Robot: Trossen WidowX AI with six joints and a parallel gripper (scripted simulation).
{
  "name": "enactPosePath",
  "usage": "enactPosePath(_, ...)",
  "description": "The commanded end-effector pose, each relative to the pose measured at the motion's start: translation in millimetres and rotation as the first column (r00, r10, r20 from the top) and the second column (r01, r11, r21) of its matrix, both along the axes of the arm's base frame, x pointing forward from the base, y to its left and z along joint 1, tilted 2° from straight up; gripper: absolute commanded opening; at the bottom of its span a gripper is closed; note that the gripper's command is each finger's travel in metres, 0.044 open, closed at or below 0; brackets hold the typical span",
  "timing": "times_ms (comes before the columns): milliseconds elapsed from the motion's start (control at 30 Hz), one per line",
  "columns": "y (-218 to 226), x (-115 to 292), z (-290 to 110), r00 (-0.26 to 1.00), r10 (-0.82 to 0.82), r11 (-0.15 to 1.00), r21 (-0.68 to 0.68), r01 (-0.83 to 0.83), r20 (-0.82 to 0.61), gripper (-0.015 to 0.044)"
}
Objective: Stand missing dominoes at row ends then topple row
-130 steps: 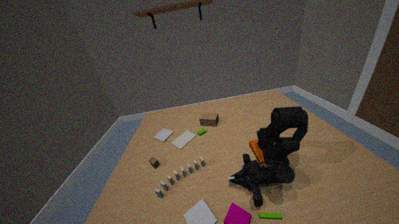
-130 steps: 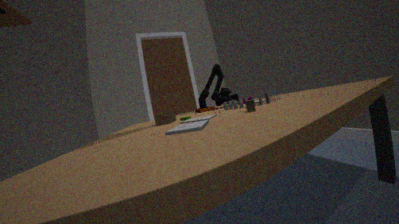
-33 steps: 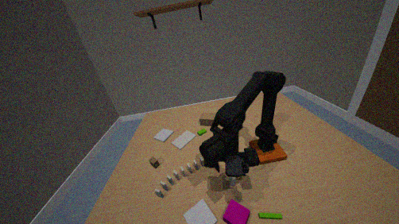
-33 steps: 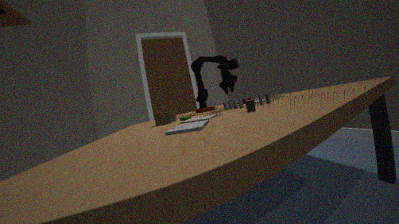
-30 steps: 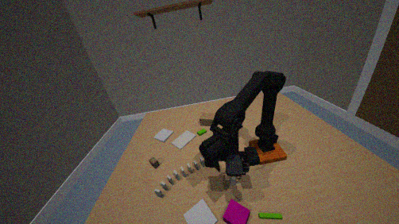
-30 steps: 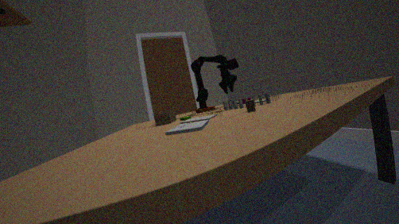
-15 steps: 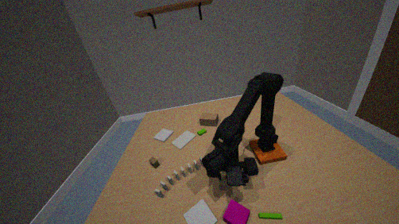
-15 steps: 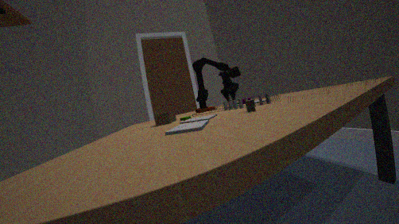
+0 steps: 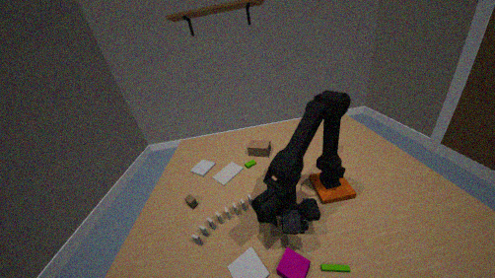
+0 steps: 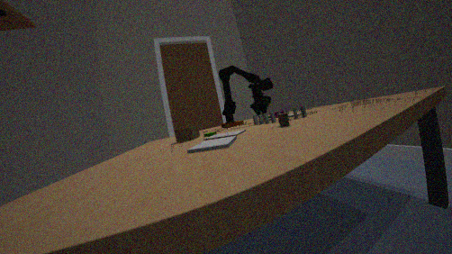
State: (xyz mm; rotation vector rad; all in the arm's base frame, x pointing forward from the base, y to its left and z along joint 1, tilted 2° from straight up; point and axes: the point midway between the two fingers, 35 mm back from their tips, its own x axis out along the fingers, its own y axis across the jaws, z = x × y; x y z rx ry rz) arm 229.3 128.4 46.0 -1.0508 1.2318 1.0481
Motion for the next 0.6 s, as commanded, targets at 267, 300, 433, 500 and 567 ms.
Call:
enactPosePath(267, 0.5, -0.8, -1.4, 1.000, 0.002, 1.000, 0.003, -0.001, -0.003, 0.0107)
enactPosePath(300, 0.5, -0.8, -1.4, 1.000, 0.002, 1.000, 0.003, -0.001, -0.003, 0.0107)
enactPosePath(433, 0.5, -0.8, -1.4, 1.000, 0.002, 1.000, 0.003, -0.001, -0.003, 0.0107)
enactPosePath(500, 0.5, -0.8, -1.4, 1.000, 0.002, 1.000, 0.003, -0.001, -0.003, 0.0107)
enactPosePath(567, 1.2, 0.9, 6.9, 1.000, 0.001, 1.000, 0.003, -0.001, -0.003, 0.0107)
